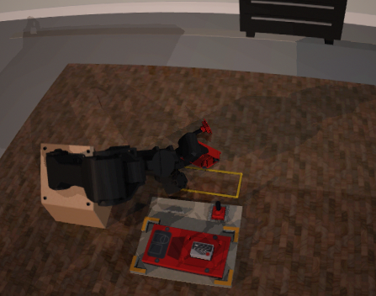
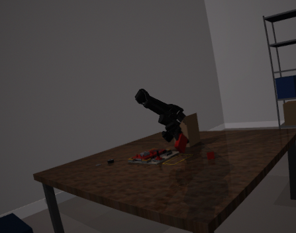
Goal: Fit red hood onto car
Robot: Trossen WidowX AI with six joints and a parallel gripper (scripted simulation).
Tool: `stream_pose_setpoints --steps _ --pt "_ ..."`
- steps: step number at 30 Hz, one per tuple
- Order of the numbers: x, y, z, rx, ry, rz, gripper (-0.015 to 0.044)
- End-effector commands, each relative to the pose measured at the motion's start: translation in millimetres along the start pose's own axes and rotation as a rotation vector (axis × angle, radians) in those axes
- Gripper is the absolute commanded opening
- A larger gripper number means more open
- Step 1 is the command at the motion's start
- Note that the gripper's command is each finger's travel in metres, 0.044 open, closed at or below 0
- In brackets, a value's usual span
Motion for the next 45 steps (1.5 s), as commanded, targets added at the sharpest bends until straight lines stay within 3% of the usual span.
stream_pose_setpoints --steps 1,27,38,45 --pt "-1 0 1 -0.002 -0.107 0.0 0.0" --pt "-38 -9 16 -0.003 -0.972 -0.004 0.0" --pt "-45 -9 18 -0.001 -1.009 -0.004 0.0" --pt "-45 -9 18 0.012 -1.024 0.002 0.0184"
Point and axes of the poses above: the point midway between the two fingers, 35 mm back from their tips, its own y axis back along the fingers, its own x axis across the jaws, z = x × y, the point moved 4 cm from there along y, back along the fingers, and after that the axes turned 5 degrees about y, right-handed, at the moved point
